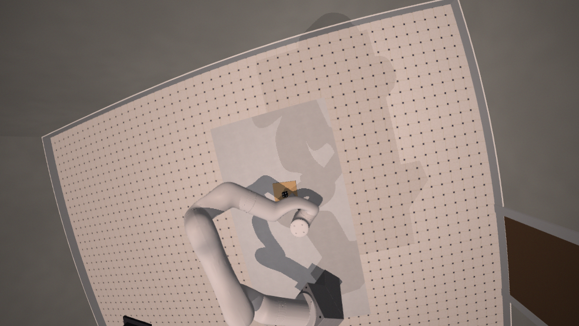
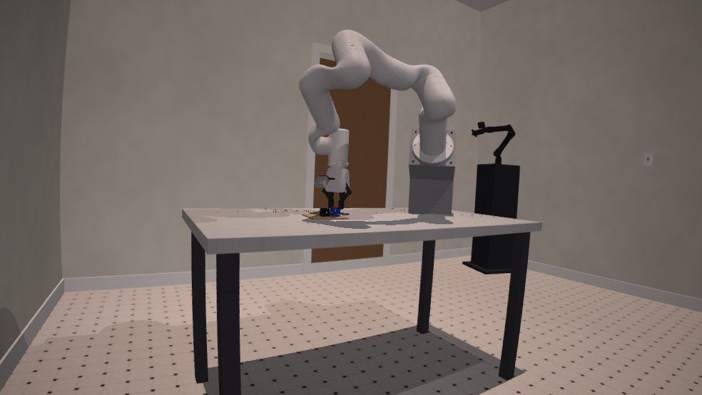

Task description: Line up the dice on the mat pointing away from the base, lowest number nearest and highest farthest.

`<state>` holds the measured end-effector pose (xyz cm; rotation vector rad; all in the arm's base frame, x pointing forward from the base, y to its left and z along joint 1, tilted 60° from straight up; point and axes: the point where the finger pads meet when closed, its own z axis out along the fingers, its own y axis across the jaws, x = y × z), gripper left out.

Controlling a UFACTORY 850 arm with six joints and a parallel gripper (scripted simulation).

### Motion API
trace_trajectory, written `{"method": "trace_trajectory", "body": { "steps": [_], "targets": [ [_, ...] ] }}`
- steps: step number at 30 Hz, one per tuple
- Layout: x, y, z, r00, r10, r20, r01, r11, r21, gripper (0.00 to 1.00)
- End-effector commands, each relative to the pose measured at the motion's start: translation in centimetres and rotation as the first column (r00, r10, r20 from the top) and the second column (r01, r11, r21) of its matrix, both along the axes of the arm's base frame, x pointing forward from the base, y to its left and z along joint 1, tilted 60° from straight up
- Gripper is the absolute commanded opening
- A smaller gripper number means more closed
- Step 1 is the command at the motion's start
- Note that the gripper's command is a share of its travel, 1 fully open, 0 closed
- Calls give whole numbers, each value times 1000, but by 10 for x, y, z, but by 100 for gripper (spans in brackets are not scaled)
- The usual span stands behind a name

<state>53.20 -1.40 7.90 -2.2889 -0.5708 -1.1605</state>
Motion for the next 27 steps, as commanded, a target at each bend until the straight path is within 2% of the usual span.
{"method": "trace_trajectory", "body": {
  "steps": [1, 10, 27],
  "targets": [
    [4, 3, -3, 1000, -1, 1, 1, 1000, 0, 47],
    [11, 10, -9, 1000, -1, 1, 1, 1000, 0, 47],
    [12, 11, -9, 1000, -1, 1, 1, 1000, 0, 47]
  ]
}}
